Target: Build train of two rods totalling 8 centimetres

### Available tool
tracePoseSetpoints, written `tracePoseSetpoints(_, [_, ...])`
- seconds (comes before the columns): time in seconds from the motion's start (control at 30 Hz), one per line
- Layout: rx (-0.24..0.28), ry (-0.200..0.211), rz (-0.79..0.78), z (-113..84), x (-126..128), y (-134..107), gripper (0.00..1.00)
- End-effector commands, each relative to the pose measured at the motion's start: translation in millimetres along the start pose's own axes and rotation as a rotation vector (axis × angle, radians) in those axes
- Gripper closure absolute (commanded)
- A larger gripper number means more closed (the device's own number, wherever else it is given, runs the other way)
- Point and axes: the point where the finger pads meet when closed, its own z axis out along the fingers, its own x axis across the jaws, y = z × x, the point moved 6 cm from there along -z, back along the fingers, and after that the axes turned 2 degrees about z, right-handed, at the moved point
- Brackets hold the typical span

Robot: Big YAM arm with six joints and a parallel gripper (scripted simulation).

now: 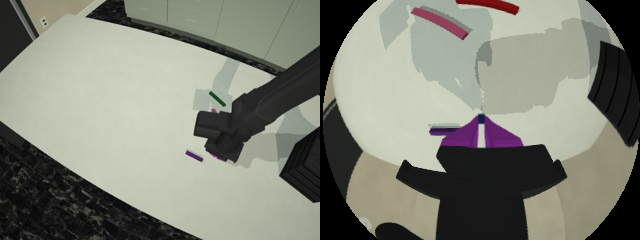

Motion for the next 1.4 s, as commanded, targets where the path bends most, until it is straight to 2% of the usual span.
tracePoseSetpoints(0.0, [0.008,0.031,-0.017,-6.4,10,-7,0.96])
tracePoseSetpoints(0.47, [0.008,0.031,-0.017,-6.0,10,-7,0.96])
tracePoseSetpoints(0.6, [0.004,0.021,-0.017,1.5,8,-6,0.96])
tracePoseSetpoints(1.13, [0.007,0.029,-0.014,10.7,12,-7,0.96])
tracePoseSetpoints(1.37, [0.011,0.039,-0.014,7.6,15,-8,0.96])
